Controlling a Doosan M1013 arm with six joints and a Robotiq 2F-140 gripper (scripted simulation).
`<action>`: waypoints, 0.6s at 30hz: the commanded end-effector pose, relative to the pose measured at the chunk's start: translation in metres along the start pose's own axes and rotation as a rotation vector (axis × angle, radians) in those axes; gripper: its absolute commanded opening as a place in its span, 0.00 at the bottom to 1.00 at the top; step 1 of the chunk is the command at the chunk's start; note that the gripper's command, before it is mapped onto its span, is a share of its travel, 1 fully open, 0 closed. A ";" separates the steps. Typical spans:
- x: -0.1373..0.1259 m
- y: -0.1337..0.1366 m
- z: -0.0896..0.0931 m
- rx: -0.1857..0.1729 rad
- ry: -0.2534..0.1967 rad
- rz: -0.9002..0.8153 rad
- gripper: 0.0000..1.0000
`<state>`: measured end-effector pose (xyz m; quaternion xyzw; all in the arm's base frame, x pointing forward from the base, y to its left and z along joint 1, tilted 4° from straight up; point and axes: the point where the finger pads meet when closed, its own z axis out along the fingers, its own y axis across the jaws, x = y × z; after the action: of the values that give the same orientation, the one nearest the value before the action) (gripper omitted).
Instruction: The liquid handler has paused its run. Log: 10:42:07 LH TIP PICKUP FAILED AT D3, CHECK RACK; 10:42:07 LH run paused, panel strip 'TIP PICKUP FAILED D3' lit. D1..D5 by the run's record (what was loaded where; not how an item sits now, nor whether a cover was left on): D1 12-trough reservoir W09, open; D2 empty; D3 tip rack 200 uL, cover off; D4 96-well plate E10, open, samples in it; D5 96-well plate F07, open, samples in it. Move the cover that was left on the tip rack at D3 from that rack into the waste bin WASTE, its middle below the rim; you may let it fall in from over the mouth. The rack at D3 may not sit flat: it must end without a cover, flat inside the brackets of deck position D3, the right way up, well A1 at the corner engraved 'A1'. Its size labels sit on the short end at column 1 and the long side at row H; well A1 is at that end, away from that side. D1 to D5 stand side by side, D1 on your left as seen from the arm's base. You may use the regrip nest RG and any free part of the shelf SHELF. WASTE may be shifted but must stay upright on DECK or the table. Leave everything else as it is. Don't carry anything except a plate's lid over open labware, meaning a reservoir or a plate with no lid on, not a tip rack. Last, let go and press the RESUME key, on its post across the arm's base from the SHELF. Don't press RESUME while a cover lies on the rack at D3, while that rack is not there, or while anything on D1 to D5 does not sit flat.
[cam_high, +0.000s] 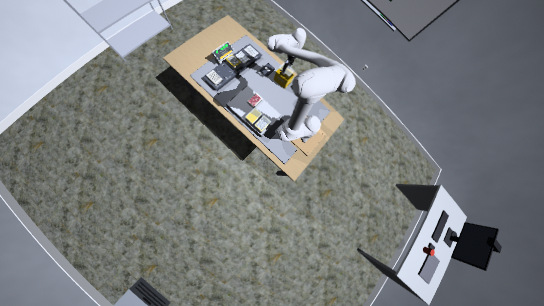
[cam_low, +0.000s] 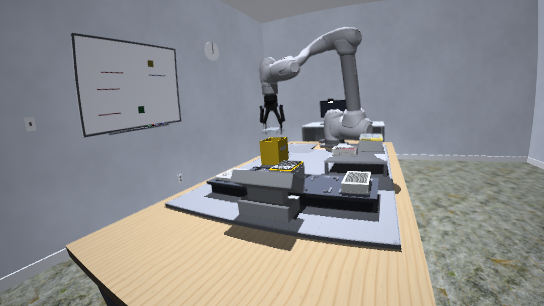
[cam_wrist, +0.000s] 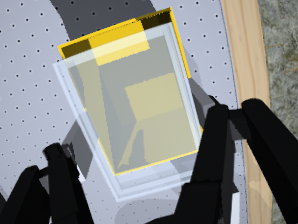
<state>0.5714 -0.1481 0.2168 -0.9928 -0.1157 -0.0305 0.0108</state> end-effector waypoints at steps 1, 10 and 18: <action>0.003 -0.004 0.003 0.004 0.001 0.001 0.00; 0.002 -0.004 0.006 0.004 0.001 0.001 0.00; 0.002 -0.004 0.008 0.004 0.001 0.001 0.00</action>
<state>0.5726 -0.1484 0.2136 -0.9927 -0.1157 -0.0324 0.0098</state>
